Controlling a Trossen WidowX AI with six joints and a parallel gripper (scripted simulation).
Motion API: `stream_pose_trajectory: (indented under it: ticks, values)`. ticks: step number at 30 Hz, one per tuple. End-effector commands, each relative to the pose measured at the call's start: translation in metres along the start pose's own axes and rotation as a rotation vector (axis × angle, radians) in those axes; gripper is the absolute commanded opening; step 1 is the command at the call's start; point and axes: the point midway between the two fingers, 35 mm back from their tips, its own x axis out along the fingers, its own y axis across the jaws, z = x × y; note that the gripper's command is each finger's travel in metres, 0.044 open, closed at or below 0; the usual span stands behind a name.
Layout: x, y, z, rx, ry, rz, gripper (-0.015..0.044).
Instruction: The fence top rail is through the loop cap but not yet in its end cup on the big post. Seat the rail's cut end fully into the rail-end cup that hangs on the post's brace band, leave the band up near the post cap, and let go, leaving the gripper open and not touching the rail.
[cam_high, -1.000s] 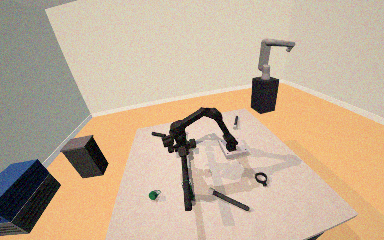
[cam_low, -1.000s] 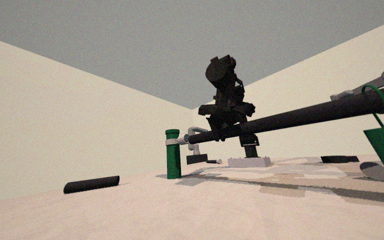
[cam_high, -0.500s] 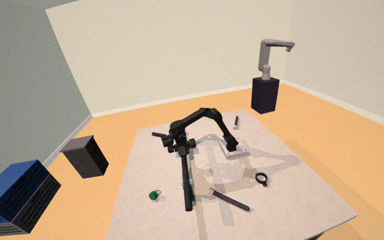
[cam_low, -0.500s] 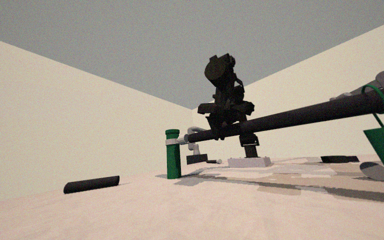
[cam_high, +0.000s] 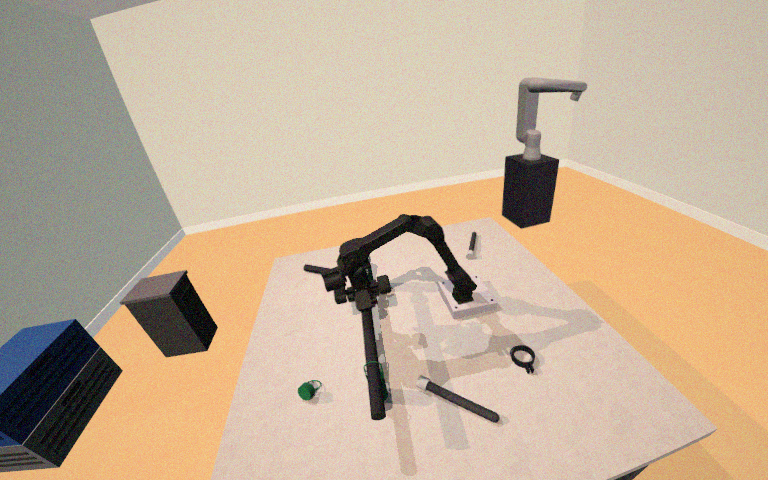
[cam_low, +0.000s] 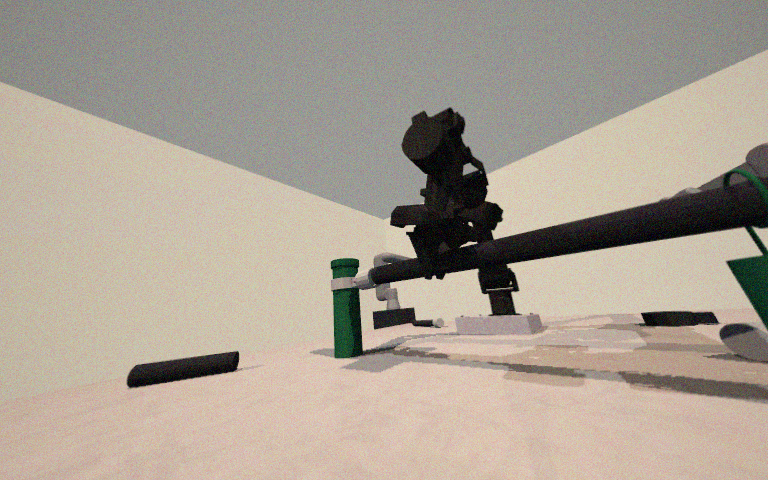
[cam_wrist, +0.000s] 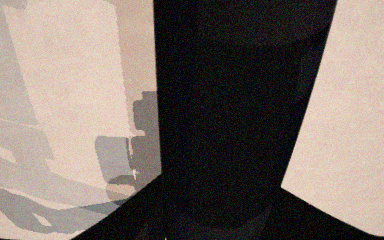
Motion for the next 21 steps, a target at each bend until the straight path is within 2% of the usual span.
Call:
stream_pose_trajectory:
  ticks: [1, 21]
  values:
    - [0.0021, 0.0012, -0.0110, 0.010, 0.009, 0.000, 0.0000]
    - [0.0052, 0.0024, -0.0154, 0.007, 0.008, 0.005, 0.0000]
